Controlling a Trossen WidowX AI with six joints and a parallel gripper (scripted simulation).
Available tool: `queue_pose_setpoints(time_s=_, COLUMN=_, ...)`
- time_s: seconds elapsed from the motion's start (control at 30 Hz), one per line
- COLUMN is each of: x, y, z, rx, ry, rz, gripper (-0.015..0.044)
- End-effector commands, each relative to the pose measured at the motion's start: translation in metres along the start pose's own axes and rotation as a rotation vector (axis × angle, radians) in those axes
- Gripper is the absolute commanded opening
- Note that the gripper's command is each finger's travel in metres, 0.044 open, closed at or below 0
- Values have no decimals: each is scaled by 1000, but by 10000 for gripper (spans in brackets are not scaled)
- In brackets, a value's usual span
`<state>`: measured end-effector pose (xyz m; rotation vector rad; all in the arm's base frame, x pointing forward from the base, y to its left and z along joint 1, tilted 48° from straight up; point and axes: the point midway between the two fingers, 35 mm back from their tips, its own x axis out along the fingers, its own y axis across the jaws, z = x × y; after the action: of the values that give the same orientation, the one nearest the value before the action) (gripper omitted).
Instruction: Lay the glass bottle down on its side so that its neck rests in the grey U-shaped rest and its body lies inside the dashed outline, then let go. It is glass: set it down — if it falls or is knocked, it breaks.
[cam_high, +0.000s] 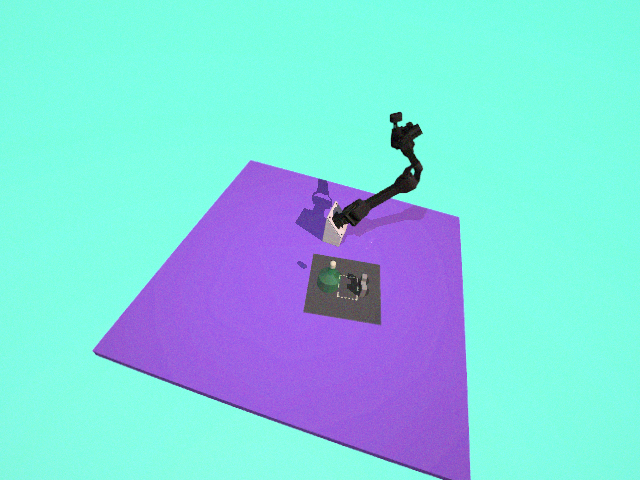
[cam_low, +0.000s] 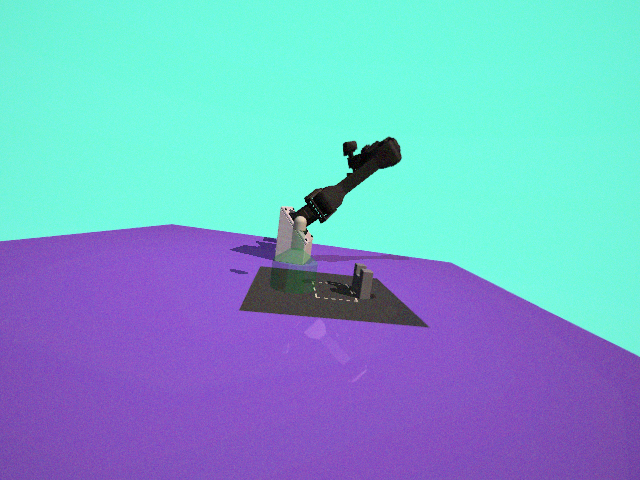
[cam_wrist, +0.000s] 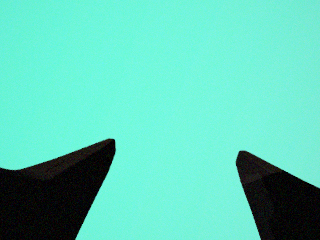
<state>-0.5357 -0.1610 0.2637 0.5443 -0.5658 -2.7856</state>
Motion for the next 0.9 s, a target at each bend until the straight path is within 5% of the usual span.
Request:
queue_pose_setpoints(time_s=0.0, x=0, y=2, z=-2, rx=-2, ry=5, rz=4, gripper=426)
queue_pose_setpoints(time_s=0.4, x=-20, y=108, z=-106, rx=-73, ry=272, rz=208, gripper=440)
queue_pose_setpoints(time_s=0.87, x=-120, y=222, z=-264, rx=-204, ry=696, rz=477, gripper=440)
